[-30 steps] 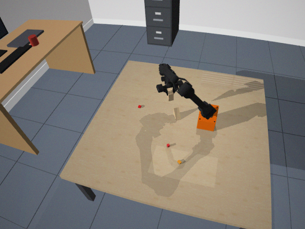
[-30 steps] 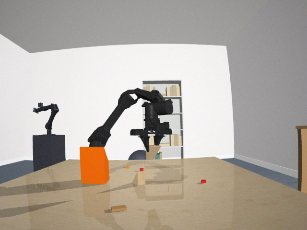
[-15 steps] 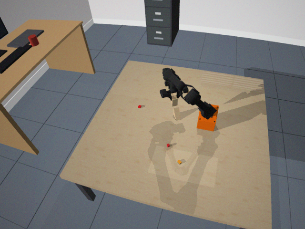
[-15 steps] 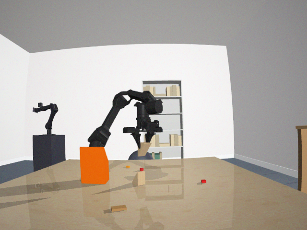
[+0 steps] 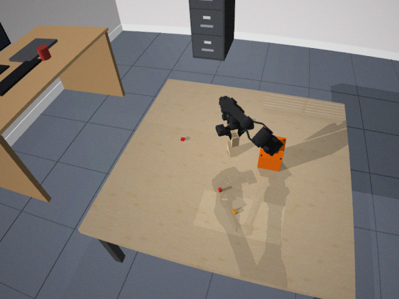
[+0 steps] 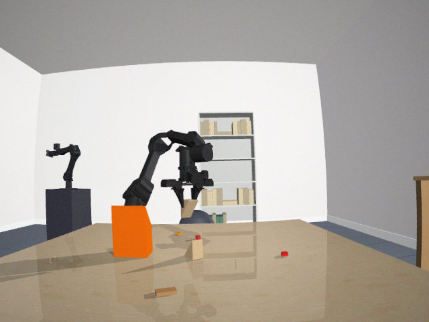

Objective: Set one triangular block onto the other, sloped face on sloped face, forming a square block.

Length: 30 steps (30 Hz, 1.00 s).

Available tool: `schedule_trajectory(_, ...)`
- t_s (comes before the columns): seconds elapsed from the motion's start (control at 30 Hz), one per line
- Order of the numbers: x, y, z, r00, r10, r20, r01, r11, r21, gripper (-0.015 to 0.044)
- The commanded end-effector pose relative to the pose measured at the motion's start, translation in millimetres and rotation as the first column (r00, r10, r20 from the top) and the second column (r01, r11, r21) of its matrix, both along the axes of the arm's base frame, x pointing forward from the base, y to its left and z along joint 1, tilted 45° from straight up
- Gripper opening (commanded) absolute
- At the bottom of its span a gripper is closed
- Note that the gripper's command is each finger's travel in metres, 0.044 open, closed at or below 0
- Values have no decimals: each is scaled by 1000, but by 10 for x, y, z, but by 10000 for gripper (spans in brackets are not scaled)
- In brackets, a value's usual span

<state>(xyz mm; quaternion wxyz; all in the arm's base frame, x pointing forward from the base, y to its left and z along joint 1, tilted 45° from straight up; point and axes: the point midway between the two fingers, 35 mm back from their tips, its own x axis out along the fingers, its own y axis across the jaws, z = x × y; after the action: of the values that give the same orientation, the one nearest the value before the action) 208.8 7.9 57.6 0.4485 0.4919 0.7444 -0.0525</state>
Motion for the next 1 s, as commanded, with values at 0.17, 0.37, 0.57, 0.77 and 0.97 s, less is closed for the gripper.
schedule_trajectory(0.17,-160,100,30,1000,-4,-5,4,1000,6,0)
schedule_trajectory(0.37,-98,210,-217,1000,0,-4,0,1000,5,0)
schedule_trajectory(0.57,-53,324,-460,1000,-3,-3,3,1000,5,0)
schedule_trajectory(0.77,-38,432,-661,1000,-5,-3,5,1000,8,0)
schedule_trajectory(0.97,-76,442,-690,1000,-5,-3,5,1000,8,0)
